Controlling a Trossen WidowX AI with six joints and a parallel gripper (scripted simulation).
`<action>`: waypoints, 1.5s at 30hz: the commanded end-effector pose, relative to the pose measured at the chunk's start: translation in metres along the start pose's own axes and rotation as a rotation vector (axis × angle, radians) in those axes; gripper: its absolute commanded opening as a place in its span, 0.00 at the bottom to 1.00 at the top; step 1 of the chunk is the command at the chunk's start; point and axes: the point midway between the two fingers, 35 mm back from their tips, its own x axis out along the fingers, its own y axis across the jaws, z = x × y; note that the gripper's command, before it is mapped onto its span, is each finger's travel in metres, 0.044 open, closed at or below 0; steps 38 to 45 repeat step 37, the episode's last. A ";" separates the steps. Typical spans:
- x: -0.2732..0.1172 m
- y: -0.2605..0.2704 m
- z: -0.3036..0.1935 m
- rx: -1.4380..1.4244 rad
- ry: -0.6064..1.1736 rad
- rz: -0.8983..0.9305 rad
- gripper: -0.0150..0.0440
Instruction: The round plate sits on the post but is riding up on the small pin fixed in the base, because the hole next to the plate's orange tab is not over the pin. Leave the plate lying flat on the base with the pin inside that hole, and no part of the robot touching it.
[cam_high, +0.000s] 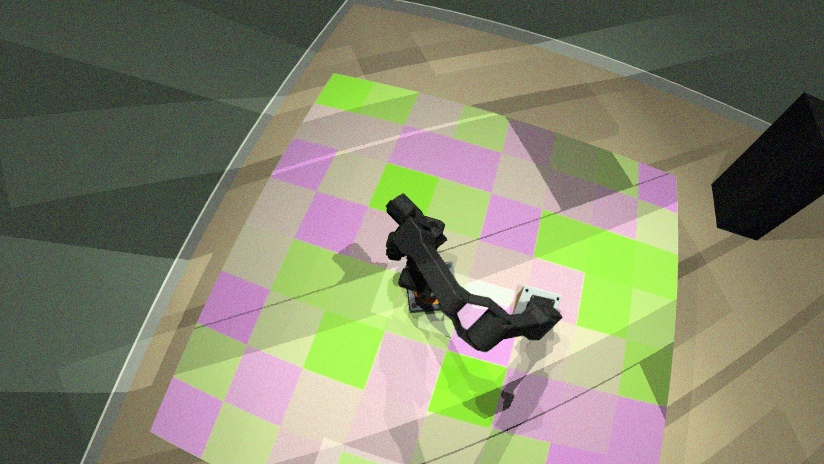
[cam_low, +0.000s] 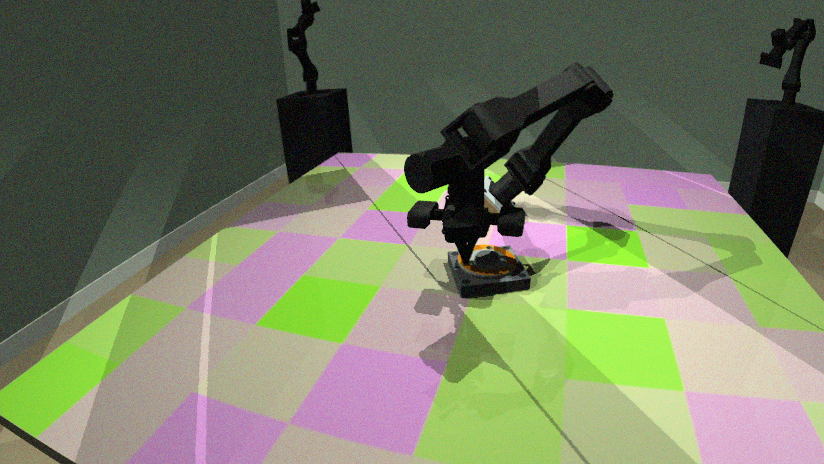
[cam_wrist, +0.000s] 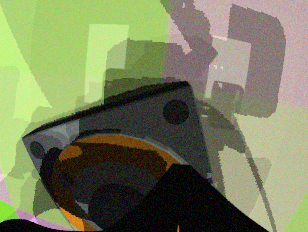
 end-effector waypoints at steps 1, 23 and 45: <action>0.002 -0.005 -0.005 0.000 0.008 -0.002 0.25; -0.033 -0.009 -0.010 0.008 0.007 0.001 0.25; -0.033 -0.009 -0.010 0.008 0.007 0.001 0.25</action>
